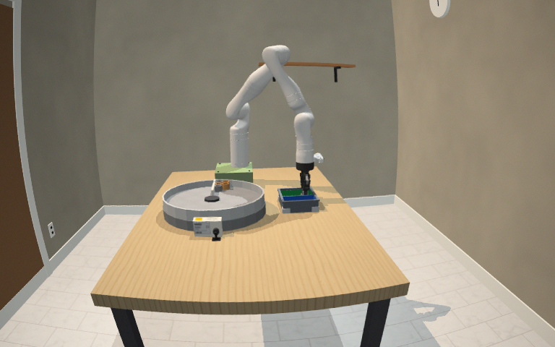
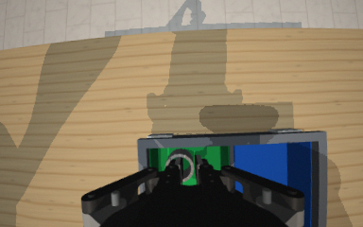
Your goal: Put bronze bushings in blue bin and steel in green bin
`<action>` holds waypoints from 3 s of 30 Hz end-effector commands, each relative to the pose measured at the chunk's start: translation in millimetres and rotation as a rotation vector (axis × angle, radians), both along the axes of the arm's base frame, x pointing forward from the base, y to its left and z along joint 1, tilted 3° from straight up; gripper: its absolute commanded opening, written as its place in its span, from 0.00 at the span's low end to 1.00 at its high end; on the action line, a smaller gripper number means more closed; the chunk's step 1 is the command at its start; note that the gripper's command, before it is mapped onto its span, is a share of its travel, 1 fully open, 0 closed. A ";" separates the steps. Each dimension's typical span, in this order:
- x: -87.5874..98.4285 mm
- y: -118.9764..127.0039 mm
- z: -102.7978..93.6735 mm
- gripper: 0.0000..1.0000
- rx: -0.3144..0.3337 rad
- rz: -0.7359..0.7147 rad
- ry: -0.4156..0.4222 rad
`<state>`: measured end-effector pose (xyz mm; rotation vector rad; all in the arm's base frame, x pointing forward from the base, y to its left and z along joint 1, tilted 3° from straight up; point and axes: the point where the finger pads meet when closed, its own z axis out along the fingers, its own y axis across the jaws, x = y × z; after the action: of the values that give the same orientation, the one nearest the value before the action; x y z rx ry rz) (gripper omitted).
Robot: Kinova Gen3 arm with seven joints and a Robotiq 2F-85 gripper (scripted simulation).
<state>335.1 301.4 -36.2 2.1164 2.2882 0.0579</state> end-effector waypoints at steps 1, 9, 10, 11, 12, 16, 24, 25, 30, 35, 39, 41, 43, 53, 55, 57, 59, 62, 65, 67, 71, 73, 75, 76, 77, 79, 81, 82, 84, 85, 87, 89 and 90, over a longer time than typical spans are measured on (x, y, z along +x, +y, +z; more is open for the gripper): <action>1.7 0.5 2.1 0.16 0.003 -0.002 -0.004; 1.5 0.5 2.6 0.16 0.003 -0.001 -0.003; 1.5 0.5 2.6 0.16 0.003 -0.001 -0.003; 1.5 0.5 3.2 0.16 0.003 -0.001 -0.003; 1.4 0.5 3.8 0.16 0.003 -0.001 -0.003; 1.4 0.4 5.1 0.16 0.003 -0.001 -0.003; 1.2 0.3 8.1 0.16 0.003 -0.002 -0.004; 1.2 0.3 8.1 0.16 0.003 -0.002 -0.004; 1.0 0.3 8.5 0.16 0.003 -0.001 -0.003; 1.0 0.3 11.0 0.16 0.003 -0.001 -0.003; 0.9 0.2 12.3 0.16 0.003 -0.001 -0.003; 0.9 0.2 13.5 0.16 0.003 -0.002 -0.003; 0.9 0.2 14.1 0.16 0.003 -0.002 -0.004; 0.7 0.2 16.4 0.16 0.003 -0.001 -0.003; 0.7 0.2 17.0 0.16 0.003 -0.001 -0.003; 0.7 0.2 17.0 0.16 0.003 -0.001 -0.003; 0.7 0.2 18.3 0.16 0.003 -0.001 -0.003; 0.7 0.2 18.9 0.16 0.003 -0.001 -0.003; 0.6 0.1 20.1 0.16 0.003 -0.002 -0.004; 0.6 0.1 20.1 0.16 0.003 -0.002 -0.004; 0.6 0.1 20.1 0.16 0.003 -0.002 -0.004; 0.5 0.1 21.2 0.16 0.003 -0.001 -0.003; 0.4 0.1 22.4 0.16 0.003 -0.001 -0.003; 0.4 0.1 23.0 0.16 0.003 -0.001 -0.003; 0.4 0.1 23.0 0.16 0.003 -0.001 -0.003; 0.4 0.1 23.0 0.16 0.003 -0.001 -0.003; 0.4 0.1 23.0 0.16 0.003 -0.001 -0.003; 0.4 0.1 23.6 0.16 0.003 -0.001 -0.003; 0.4 0.1 24.9 0.16 0.003 -0.001 -0.003; 0.4 0.1 25.5 0.16 0.003 -0.002 -0.003; 0.4 0.1 26.1 0.16 0.003 -0.002 -0.004; 0.4 0.1 26.1 0.16 0.003 -0.002 -0.004; 0.4 0.1 26.1 0.16 0.003 -0.002 -0.004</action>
<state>334.6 301.0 -11.3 2.1176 2.2867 0.0606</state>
